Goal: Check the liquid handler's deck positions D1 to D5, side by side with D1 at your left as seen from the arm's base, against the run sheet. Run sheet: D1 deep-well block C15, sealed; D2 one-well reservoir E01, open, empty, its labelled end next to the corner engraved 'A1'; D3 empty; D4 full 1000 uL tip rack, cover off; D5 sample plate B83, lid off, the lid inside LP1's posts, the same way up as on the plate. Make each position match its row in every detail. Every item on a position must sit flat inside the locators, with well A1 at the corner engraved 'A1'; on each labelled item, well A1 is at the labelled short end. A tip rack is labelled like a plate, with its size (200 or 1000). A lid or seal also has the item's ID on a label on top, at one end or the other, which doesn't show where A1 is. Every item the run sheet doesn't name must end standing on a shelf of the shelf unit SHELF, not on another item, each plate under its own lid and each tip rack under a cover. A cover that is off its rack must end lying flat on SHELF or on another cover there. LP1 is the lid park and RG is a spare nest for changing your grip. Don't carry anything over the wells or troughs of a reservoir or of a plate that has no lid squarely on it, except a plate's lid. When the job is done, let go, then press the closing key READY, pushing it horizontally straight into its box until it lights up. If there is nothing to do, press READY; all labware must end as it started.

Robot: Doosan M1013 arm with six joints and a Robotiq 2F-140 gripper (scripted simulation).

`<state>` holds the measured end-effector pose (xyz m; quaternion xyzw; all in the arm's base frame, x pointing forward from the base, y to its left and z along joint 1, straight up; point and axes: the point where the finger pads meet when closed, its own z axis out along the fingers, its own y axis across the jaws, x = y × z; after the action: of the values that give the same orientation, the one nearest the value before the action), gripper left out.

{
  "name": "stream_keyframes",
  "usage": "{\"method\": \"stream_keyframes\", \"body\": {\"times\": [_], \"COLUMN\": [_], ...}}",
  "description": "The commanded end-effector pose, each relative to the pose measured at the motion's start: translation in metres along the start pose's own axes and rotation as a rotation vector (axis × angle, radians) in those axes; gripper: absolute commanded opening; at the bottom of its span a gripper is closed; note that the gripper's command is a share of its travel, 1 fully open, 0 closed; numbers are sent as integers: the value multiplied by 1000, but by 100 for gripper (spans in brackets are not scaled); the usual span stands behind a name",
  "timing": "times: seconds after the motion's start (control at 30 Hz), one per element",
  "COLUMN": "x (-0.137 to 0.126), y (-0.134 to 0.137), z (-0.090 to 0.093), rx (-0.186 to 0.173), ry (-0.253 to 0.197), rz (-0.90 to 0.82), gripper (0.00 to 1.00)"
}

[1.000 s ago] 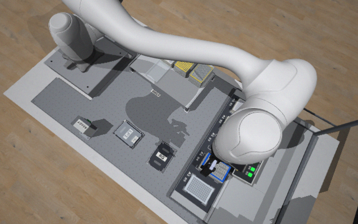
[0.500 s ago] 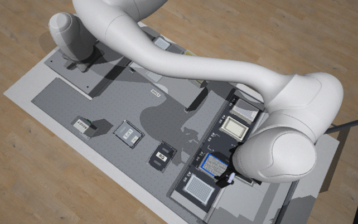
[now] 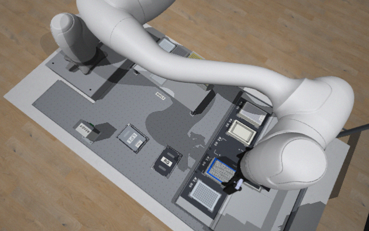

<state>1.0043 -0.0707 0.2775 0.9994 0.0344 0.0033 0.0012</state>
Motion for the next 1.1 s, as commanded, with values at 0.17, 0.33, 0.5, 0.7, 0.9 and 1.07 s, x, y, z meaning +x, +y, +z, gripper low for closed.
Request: {"method": "stream_keyframes", "body": {"times": [0.17, 0.33, 0.5, 0.7, 0.9, 1.07], "x": [0, 0, 0, 0, 0, 0], "y": [0, 0, 0, 0, 0, 0], "z": [11, 20, 25, 35, 45, 50], "rx": [0, 0, 0, 0, 0, 0], "ry": [2, 2, 2, 2, 2, 2], "rz": [0, 0, 0, 0, 0, 0], "gripper": [79, 79, 79, 79, 79, 79]}}
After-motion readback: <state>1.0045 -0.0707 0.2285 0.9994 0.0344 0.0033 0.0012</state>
